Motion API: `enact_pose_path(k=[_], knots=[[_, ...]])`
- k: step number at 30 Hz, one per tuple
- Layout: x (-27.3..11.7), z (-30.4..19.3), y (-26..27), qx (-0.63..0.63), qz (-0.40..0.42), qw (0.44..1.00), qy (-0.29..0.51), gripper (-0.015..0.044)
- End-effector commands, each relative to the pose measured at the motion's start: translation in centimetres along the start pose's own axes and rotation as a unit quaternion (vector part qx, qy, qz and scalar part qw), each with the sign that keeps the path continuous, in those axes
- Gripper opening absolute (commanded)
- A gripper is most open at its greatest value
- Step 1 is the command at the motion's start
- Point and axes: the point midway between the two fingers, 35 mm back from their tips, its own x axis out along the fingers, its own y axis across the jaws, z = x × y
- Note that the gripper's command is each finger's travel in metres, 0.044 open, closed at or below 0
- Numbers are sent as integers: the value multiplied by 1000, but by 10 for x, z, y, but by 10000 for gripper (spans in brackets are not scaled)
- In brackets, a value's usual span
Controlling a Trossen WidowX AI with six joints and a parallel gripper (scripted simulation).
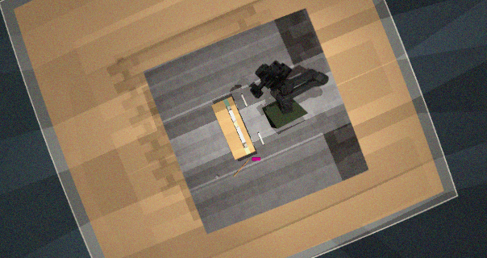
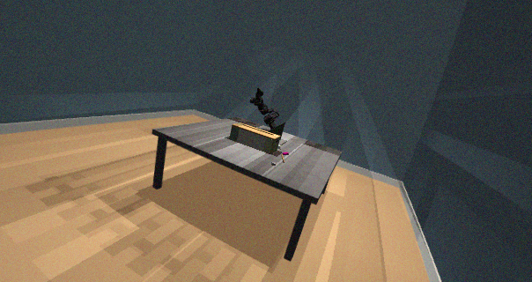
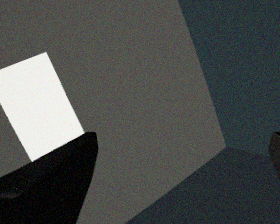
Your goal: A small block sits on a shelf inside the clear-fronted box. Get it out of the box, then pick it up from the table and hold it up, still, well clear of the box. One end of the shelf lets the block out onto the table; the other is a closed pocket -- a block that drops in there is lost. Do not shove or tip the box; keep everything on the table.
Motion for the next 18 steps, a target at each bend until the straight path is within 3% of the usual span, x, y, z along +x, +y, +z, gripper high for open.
enact_pose_path(k=[1, 10, 18], knots=[[1, 1, -2, -1, -5, 1000, -1, 400], [33, 3, -110, -70, -281, 956, 40, 400], [14, -30, -206, -173, -507, 817, 213, 400]])
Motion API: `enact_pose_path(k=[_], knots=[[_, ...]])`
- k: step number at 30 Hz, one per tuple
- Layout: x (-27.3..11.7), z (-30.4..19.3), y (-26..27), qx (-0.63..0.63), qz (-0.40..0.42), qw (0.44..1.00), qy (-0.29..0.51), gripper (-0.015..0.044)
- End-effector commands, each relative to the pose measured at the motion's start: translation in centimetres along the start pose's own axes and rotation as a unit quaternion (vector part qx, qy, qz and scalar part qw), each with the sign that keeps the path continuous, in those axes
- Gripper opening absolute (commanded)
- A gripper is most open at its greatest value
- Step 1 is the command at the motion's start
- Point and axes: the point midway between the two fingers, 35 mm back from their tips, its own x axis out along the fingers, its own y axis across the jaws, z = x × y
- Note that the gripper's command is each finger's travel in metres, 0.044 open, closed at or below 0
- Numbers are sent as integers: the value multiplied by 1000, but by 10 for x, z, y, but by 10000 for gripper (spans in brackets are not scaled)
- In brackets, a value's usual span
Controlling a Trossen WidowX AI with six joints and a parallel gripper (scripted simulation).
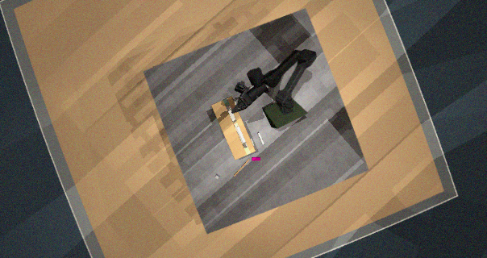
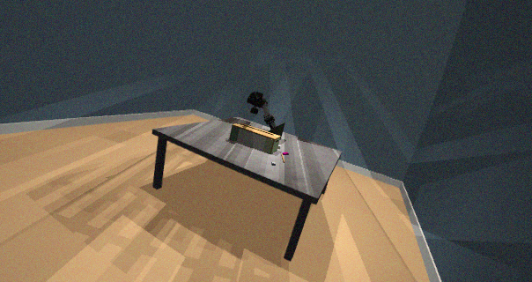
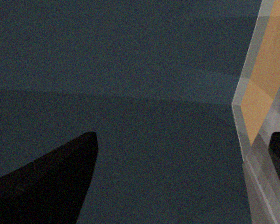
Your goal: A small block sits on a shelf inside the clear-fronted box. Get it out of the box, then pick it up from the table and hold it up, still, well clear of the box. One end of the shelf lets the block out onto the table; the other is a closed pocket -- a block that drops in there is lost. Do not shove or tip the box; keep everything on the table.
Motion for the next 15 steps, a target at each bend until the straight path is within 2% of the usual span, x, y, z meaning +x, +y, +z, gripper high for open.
enact_pose_path(k=[1, 5, 8, 11, 15], knots=[[25, -28, -29, -96, -112, 985, 91, 400], [37, -59, -60, -207, -209, 934, 201, 400], [38, -79, -82, -295, -265, 871, 289, 400], [35, -96, -101, -383, -303, 786, 378, 400], [27, -112, -120, -490, -326, 641, 493, 400]])
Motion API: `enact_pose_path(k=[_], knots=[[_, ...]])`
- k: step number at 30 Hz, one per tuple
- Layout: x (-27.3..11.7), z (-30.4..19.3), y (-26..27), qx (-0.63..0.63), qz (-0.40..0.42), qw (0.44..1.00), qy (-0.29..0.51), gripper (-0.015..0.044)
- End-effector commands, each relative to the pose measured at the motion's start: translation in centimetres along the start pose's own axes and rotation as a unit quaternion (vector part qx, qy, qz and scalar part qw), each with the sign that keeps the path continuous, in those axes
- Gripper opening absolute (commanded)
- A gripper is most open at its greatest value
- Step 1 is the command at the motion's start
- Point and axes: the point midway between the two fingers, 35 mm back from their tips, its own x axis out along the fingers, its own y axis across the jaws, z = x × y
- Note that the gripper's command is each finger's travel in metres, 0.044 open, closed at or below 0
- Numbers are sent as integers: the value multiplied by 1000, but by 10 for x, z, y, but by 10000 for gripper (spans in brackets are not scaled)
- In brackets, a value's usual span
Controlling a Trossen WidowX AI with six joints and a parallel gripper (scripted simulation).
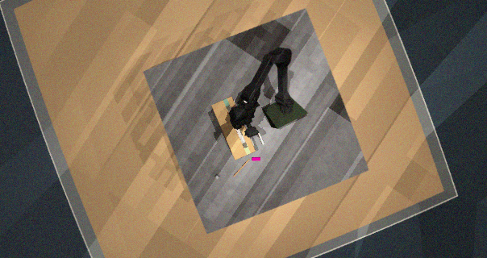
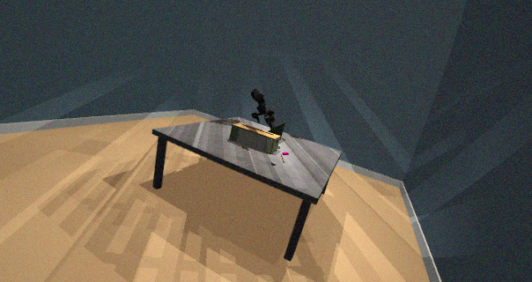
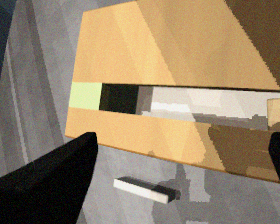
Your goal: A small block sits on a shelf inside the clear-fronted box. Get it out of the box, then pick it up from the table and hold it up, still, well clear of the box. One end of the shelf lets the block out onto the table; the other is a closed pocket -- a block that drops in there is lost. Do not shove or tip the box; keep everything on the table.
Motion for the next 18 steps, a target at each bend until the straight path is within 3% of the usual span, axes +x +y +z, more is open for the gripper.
enact_pose_path(k=[1, 6, 13, 18], knots=[[16, -20, 2, -196, -66, 969, 135, 400], [23, -34, 1, -409, -111, 862, 277, 400], [26, -30, 4, -640, -127, 625, 429, 400], [26, -30, 4, -645, -127, 618, 432, 400]])
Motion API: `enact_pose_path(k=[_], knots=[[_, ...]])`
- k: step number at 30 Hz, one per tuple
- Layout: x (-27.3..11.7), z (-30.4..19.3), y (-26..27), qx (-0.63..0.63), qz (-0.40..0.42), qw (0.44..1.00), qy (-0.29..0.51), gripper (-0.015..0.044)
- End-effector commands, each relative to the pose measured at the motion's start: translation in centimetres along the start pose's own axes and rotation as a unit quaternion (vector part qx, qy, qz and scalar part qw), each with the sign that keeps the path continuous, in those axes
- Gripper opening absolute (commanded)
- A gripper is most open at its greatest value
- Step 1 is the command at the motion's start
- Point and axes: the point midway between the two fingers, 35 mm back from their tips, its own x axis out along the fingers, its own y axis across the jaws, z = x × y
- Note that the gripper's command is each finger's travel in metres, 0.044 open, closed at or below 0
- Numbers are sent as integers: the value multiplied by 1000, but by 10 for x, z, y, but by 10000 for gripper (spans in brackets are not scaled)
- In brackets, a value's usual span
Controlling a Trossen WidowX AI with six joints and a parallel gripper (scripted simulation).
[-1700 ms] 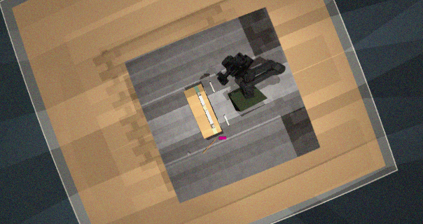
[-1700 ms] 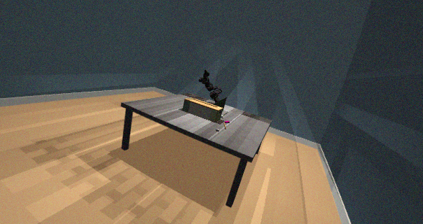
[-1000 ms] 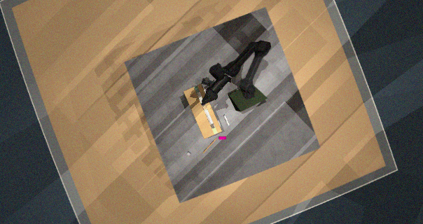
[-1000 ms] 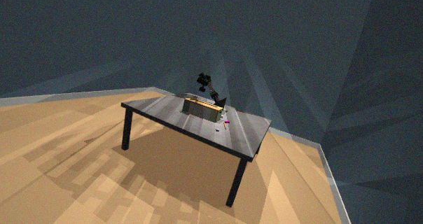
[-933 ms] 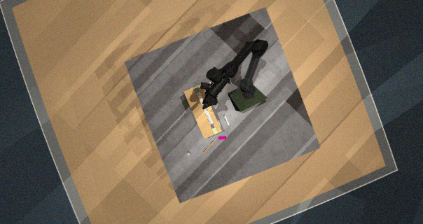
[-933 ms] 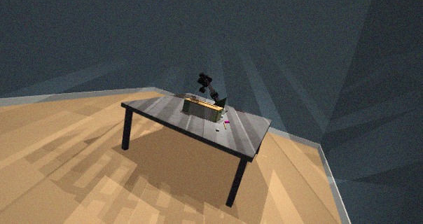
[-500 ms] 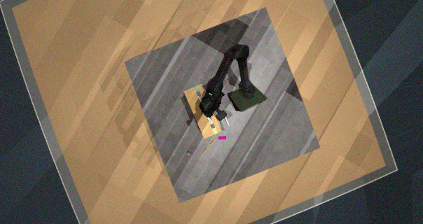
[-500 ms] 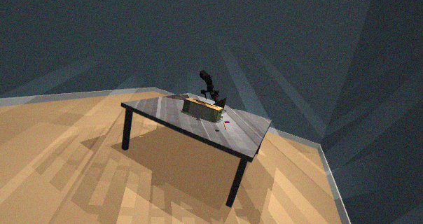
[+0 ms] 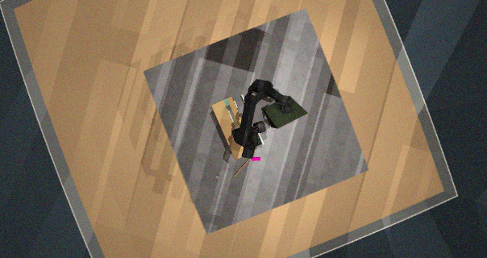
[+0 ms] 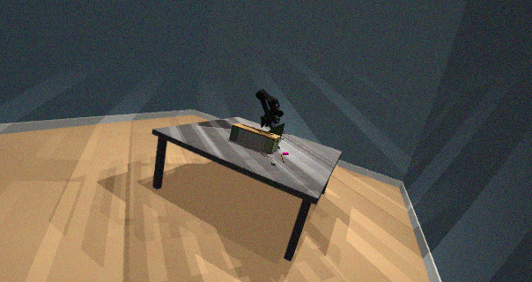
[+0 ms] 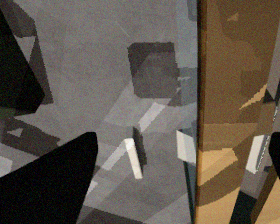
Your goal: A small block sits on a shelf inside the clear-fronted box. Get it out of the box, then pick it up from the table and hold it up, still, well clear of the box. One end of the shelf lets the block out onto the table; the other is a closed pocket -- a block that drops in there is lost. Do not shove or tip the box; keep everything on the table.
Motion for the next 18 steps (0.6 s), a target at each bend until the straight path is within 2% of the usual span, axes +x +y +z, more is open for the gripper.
enact_pose_path(k=[1, 18], knots=[[-4, -2, -4, -37, -9, 999, 20, 400], [13, 3, -6, -40, -8, 999, 22, 400]])
